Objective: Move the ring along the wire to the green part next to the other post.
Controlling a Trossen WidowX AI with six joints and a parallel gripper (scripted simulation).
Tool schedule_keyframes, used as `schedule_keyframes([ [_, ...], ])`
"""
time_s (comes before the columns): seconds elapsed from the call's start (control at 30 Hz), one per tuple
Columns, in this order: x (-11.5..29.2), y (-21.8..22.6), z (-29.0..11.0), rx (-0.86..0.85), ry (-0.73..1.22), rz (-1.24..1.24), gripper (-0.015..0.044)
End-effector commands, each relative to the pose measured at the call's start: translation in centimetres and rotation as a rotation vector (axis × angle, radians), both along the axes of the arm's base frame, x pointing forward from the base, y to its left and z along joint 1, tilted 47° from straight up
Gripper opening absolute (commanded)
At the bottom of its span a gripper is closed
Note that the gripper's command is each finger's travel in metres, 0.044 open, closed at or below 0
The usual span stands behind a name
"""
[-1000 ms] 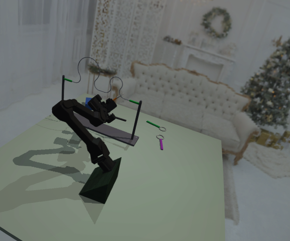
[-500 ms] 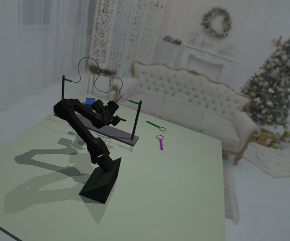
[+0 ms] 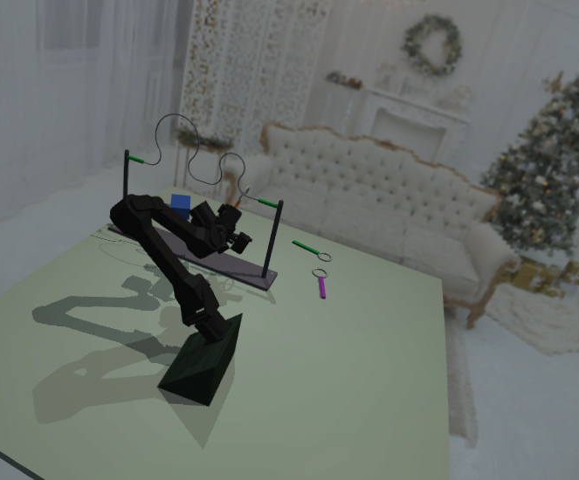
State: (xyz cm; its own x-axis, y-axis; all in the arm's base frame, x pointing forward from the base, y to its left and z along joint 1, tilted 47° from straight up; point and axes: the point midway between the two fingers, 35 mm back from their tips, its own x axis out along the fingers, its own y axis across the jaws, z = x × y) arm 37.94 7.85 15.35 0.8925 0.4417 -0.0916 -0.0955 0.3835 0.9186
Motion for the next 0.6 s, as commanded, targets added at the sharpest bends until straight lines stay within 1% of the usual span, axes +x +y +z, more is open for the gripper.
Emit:
schedule_keyframes([
  [0.0, 0.0, -0.5, -1.2, -0.057, 0.009, 0.001, -0.0150],
  [0.57, -0.1, -2.7, -4.1, -0.240, 0.005, 0.007, -0.0150],
])
